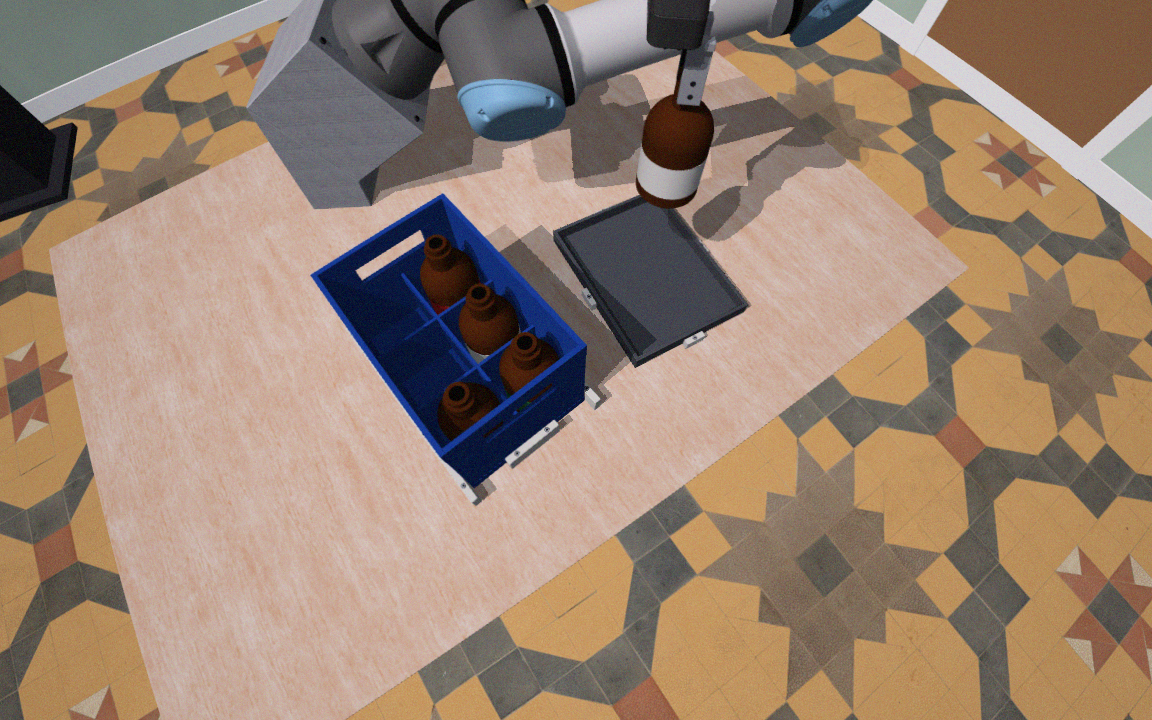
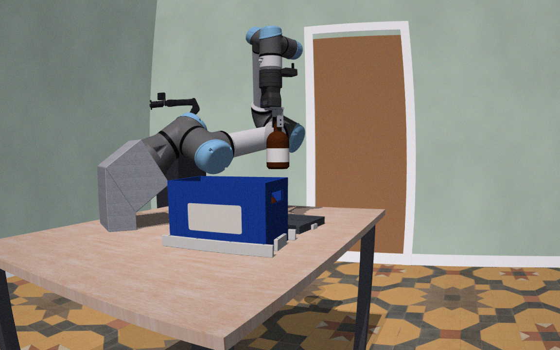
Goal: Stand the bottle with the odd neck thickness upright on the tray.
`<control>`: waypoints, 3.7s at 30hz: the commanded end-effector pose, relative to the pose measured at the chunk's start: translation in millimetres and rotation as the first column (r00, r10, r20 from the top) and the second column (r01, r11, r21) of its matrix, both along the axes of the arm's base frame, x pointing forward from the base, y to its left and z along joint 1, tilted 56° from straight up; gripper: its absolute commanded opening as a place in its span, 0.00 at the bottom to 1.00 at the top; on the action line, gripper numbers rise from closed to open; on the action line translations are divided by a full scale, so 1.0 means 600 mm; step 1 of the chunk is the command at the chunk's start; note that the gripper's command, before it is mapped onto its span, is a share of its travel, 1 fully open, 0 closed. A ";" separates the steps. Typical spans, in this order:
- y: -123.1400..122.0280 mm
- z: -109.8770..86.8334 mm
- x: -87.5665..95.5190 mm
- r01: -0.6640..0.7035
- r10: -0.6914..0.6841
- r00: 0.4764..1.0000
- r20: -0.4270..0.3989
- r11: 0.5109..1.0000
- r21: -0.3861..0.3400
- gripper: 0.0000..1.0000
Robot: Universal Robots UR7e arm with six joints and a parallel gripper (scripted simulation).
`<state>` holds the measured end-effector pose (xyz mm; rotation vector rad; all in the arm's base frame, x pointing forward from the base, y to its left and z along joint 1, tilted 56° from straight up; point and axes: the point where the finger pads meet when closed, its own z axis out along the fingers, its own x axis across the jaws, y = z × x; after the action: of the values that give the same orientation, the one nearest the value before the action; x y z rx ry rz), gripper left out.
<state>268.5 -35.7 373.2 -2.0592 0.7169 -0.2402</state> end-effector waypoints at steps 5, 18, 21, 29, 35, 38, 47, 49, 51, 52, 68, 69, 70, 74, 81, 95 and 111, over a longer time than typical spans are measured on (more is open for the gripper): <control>0.000 0.000 0.000 0.000 0.000 1.000 0.000 1.000 0.000 0.00; 0.009 -0.007 0.006 0.000 0.000 1.000 0.000 1.000 0.000 0.00; 0.012 -0.010 0.007 0.000 0.000 1.000 0.000 1.000 0.000 0.00; 0.030 -0.025 0.019 0.000 0.000 1.000 0.000 1.000 0.000 0.00; 0.046 -0.037 0.028 0.000 0.000 1.000 0.000 1.000 0.000 0.00; 0.053 -0.043 0.033 0.000 0.000 1.000 0.000 1.000 0.000 0.00; 0.086 -0.069 0.053 0.000 0.000 1.000 0.000 1.000 0.000 0.00; 0.093 -0.075 0.057 0.000 0.000 1.000 0.000 1.000 0.000 0.00; 0.101 -0.081 0.061 0.000 0.000 1.000 0.000 1.000 0.000 0.00; 0.101 -0.081 0.061 0.000 0.000 1.000 0.000 1.000 0.000 0.00; 0.149 -0.119 0.091 0.000 0.000 1.000 0.000 1.000 0.000 0.00; 0.149 -0.119 0.091 0.000 0.000 1.000 0.000 1.000 0.000 0.00; 0.149 -0.119 0.091 0.000 0.000 1.000 0.000 1.000 0.000 0.00; 0.159 -0.128 0.097 0.000 0.000 1.000 0.000 1.000 0.000 0.00; 0.174 -0.139 0.106 0.000 0.000 1.000 0.000 1.000 0.000 0.00; 0.187 -0.150 0.114 0.000 0.000 1.000 0.000 1.000 0.000 0.00; 0.190 -0.152 0.116 0.000 0.000 1.000 0.000 1.000 0.000 0.00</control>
<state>337.9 78.7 281.7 -2.0591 0.7171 -0.2401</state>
